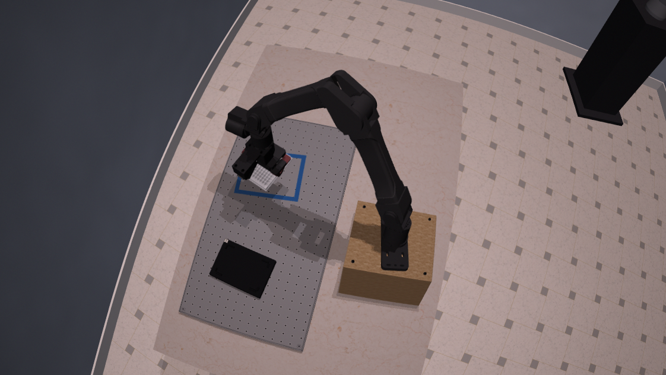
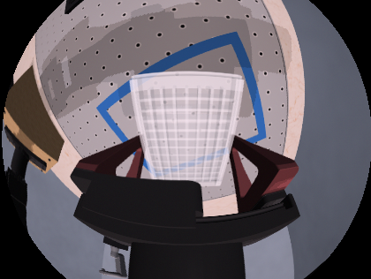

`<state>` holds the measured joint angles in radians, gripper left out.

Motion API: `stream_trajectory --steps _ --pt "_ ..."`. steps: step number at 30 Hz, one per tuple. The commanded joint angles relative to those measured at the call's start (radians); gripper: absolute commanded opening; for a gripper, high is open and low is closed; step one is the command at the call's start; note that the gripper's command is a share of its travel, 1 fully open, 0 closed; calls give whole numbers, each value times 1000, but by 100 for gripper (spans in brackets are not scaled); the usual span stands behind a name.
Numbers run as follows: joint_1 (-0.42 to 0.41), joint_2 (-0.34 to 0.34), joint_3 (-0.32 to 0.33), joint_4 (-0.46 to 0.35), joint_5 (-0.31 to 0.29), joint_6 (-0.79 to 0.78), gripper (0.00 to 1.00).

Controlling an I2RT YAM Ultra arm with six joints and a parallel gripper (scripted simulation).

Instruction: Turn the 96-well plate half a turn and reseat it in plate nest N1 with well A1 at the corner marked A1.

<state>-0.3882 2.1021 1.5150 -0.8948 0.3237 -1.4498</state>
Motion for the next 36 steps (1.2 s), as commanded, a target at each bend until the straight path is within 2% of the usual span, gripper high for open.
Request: stream_trajectory --steps 1,8,12,16,21,24,25,31,36 --pt "1 1 -21 14 -11 -11 0" --pt "3 -10 -28 28 -11 -15 0" --pt "-5 19 -32 28 -11 -16 0" --pt "-8 3 -29 44 -11 -19 0" --pt "-9 29 -41 55 -12 -21 0" --pt "-10 24 -41 57 -12 -22 0" --pt "-9 -2 -40 57 -11 -22 0" --pt "-14 34 -47 73 -12 -26 0" --pt "-17 28 -52 84 -12 -28 0"
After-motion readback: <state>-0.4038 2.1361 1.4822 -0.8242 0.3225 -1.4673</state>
